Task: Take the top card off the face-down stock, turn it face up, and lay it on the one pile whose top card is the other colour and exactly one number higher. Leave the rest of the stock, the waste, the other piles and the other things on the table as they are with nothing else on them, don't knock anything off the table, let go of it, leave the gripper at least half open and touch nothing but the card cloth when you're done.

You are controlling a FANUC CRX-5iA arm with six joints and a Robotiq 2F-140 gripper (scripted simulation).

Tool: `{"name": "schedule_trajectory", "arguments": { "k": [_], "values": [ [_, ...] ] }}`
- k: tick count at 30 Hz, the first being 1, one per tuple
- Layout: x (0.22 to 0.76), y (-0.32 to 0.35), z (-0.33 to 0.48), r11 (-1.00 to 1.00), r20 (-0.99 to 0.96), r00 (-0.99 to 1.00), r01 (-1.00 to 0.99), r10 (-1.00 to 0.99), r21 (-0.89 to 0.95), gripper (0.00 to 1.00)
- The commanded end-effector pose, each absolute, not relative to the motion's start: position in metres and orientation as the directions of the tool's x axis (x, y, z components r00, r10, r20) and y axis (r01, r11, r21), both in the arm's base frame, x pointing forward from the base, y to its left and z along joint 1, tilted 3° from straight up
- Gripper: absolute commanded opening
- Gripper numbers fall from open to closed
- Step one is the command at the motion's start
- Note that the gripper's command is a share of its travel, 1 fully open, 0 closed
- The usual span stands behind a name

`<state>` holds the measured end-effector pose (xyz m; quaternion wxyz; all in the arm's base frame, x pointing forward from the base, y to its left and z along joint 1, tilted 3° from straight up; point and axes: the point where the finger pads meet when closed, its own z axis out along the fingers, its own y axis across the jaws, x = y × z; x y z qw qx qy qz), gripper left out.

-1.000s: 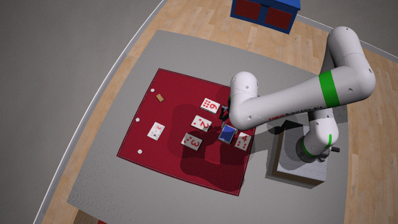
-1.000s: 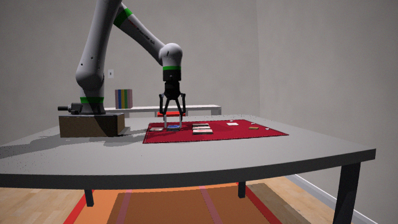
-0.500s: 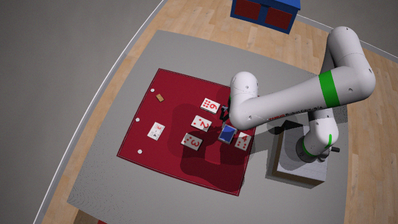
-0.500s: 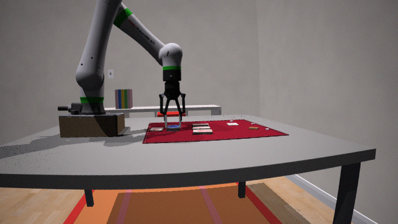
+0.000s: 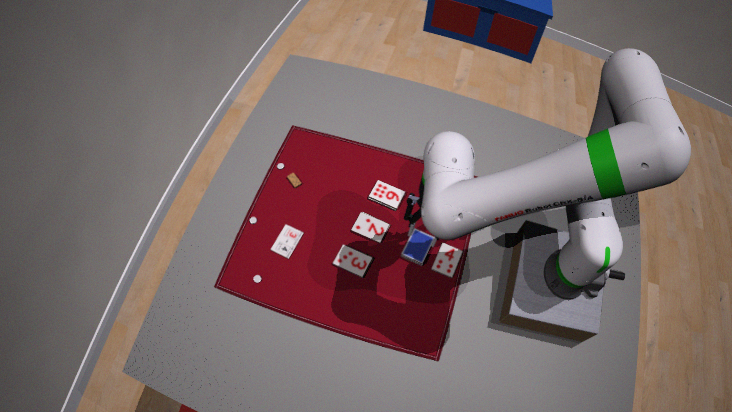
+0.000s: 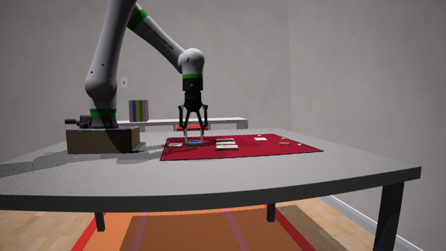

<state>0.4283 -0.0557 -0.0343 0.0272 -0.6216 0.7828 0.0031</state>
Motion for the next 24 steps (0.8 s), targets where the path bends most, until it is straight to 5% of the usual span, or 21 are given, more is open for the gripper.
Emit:
{"name": "schedule_trajectory", "arguments": {
  "k": [1,24],
  "values": [
    [0.4284,-0.0558,-0.0342,0.227,-0.046,-0.226,-0.973,-0.973,-0.029,0.43],
    [0.4284,-0.0558,-0.0342,0.227,-0.046,-0.226,-0.973,-0.973,-0.029,0.41]
  ]
}}
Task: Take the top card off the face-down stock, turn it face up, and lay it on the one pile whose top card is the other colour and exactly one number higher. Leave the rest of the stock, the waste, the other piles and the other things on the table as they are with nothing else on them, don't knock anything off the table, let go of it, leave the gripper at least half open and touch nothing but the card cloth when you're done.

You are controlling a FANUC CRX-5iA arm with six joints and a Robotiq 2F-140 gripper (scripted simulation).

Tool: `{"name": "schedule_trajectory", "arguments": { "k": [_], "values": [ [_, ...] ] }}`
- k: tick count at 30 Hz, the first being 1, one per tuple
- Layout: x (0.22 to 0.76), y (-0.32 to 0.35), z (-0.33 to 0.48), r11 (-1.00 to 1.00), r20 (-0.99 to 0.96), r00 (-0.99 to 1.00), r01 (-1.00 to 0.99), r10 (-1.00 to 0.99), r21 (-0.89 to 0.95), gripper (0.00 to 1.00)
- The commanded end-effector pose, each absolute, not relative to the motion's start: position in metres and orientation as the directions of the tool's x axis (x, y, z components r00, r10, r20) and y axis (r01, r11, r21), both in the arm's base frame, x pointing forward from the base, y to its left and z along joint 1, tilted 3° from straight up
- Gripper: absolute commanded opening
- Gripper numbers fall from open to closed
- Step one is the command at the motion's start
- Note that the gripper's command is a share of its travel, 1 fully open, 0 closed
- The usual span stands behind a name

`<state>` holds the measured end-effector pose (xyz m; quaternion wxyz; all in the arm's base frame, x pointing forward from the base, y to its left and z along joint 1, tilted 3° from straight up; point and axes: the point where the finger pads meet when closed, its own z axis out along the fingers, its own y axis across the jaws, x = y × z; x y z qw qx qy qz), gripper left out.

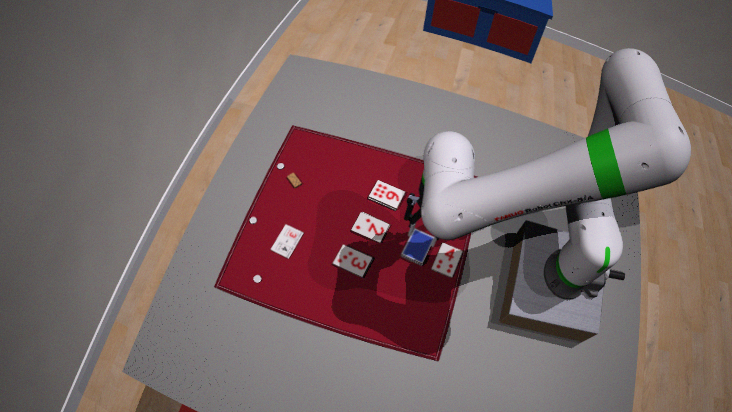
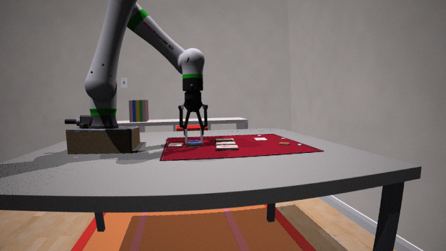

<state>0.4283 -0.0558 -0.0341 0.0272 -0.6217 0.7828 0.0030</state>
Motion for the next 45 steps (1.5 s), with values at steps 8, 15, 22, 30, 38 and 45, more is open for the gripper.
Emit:
{"name": "schedule_trajectory", "arguments": {
  "k": [8,15,22,30,38,45],
  "values": [
    [0.428,-0.056,-0.034,0.227,-0.046,-0.226,-0.973,-0.973,-0.029,0.41],
    [0.428,-0.056,-0.031,0.227,-0.046,-0.226,-0.973,-0.973,-0.029,0.41],
    [0.428,-0.056,-0.021,0.227,-0.046,-0.226,-0.973,-0.973,-0.029,0.41],
    [0.427,-0.057,-0.001,0.227,-0.046,-0.226,-0.973,-0.973,-0.029,0.41],
    [0.426,-0.058,0.018,0.227,-0.046,-0.226,-0.973,-0.973,-0.029,0.41],
    [0.426,-0.059,0.039,0.227,-0.046,-0.226,-0.973,-0.973,-0.029,0.41]
  ]
}}
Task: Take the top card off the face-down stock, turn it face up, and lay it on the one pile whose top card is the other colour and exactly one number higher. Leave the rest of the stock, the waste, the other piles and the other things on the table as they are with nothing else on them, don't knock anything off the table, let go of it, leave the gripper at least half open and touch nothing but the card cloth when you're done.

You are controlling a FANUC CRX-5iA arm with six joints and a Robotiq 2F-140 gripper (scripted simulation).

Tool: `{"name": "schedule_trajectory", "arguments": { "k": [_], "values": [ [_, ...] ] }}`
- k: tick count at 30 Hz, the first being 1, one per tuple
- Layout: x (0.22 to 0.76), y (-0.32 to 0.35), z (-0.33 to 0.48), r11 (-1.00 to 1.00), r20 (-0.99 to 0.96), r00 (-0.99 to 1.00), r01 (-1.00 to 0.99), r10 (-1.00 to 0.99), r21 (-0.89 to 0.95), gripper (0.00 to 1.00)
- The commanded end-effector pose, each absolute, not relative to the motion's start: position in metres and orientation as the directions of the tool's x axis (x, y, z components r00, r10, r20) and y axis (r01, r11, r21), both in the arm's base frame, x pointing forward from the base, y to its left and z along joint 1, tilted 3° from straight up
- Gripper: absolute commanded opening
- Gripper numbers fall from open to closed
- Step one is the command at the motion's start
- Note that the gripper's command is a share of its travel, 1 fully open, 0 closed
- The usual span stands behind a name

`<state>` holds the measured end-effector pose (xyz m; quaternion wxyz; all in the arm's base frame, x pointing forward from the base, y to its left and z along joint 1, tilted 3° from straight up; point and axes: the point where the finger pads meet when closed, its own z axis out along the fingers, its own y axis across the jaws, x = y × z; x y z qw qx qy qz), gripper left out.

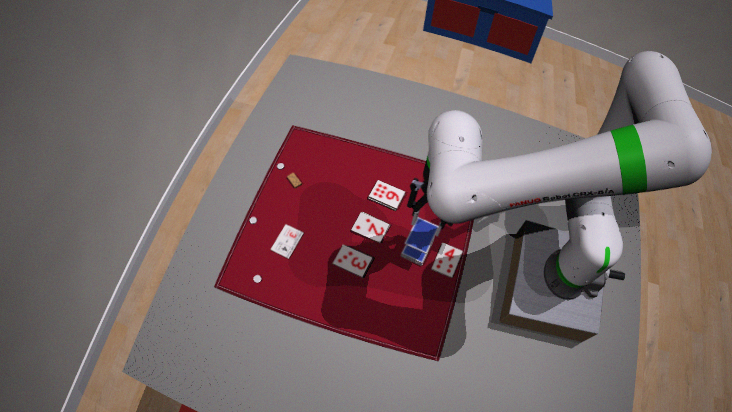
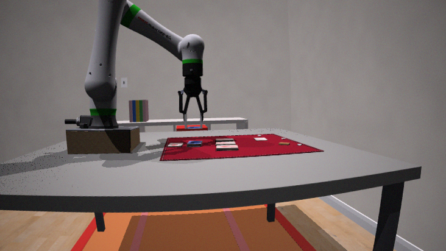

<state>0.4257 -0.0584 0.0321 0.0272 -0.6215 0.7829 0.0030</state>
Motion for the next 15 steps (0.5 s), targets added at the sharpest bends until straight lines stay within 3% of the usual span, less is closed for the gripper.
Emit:
{"name": "schedule_trajectory", "arguments": {
  "k": [1,15],
  "values": [
    [0.425,-0.059,0.042,0.227,-0.046,-0.226,-0.973,-0.973,-0.029,0.41],
    [0.425,-0.06,0.063,0.227,-0.046,-0.226,-0.973,-0.973,-0.029,0.41]
  ]
}}
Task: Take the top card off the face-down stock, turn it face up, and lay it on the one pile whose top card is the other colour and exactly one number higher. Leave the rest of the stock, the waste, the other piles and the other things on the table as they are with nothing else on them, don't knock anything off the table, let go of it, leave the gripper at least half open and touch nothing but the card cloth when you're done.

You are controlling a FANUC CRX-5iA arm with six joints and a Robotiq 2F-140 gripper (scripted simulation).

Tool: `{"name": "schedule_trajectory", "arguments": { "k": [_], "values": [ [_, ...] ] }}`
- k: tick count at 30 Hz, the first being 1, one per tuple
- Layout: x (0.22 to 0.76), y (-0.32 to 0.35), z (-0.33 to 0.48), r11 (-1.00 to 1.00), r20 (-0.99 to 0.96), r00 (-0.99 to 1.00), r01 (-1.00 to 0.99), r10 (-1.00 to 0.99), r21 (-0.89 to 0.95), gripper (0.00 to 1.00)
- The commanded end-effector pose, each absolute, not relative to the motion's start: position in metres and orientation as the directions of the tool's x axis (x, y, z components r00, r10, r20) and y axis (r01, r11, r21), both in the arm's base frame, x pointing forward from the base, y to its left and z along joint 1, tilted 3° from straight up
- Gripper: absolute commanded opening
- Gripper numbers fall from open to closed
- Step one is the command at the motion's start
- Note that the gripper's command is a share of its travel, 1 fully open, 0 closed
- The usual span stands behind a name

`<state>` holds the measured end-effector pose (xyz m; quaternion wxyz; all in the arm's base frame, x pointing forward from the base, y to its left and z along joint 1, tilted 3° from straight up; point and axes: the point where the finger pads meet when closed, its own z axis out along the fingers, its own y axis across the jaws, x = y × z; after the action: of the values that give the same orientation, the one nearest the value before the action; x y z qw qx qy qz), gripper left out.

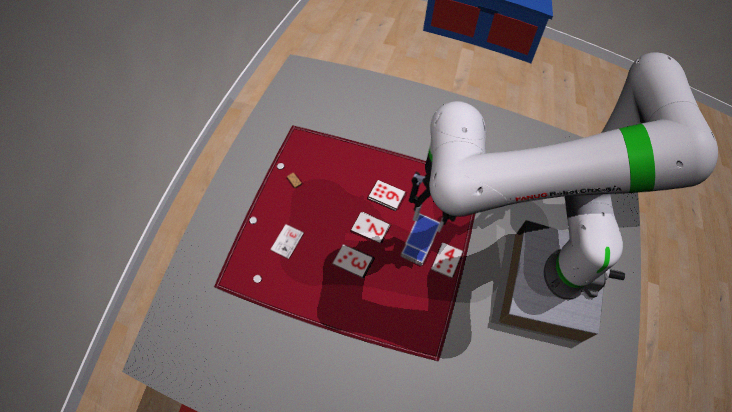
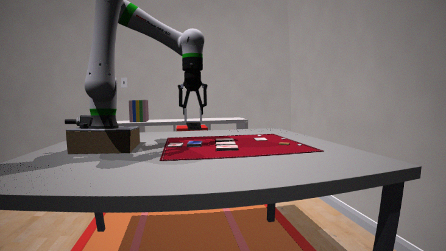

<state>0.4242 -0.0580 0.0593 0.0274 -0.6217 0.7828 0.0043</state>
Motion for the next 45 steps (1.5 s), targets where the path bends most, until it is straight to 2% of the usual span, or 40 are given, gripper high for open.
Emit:
{"name": "schedule_trajectory", "arguments": {
  "k": [1,25,45],
  "values": [
    [0.425,-0.06,0.064,0.227,-0.046,-0.226,-0.973,-0.973,-0.029,0.41],
    [0.426,-0.054,0.066,0.227,-0.046,-0.226,-0.973,-0.973,-0.029,0.41],
    [0.442,0.032,0.07,0.227,-0.046,-0.226,-0.973,-0.973,-0.029,0.41]
  ]
}}
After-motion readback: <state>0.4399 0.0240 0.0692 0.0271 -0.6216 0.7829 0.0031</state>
